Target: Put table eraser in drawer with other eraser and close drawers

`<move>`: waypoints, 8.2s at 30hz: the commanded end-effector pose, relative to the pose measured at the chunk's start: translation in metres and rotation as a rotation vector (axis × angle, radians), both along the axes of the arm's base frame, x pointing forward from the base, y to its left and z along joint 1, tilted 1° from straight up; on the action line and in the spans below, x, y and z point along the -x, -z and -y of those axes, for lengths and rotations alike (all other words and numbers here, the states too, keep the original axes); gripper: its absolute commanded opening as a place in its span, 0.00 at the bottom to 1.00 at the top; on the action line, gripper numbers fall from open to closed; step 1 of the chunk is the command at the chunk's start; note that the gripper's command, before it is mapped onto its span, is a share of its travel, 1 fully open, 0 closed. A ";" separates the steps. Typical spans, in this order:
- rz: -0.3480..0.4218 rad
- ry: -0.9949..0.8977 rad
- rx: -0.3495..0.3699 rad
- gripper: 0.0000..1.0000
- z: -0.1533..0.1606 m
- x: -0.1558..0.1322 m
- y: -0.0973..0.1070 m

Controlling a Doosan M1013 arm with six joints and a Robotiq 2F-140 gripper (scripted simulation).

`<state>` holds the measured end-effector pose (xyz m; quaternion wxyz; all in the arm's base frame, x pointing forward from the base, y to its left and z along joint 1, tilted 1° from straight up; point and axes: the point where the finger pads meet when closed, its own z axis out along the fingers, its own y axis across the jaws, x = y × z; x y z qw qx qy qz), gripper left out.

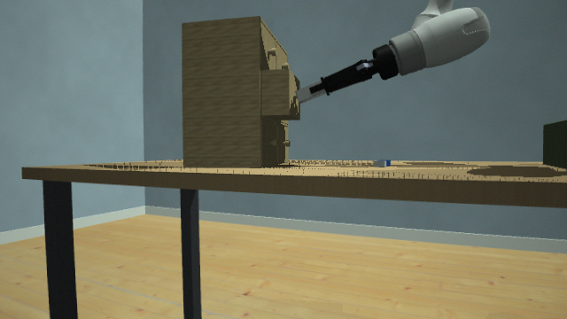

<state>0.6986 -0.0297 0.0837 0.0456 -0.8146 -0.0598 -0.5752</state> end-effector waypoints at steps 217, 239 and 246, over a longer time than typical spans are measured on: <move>-1.208 -0.007 0.183 1.00 0.033 0.208 -0.188; -1.208 -0.007 0.183 1.00 0.024 0.129 -0.263; -1.208 -0.007 0.183 1.00 0.017 0.087 -0.261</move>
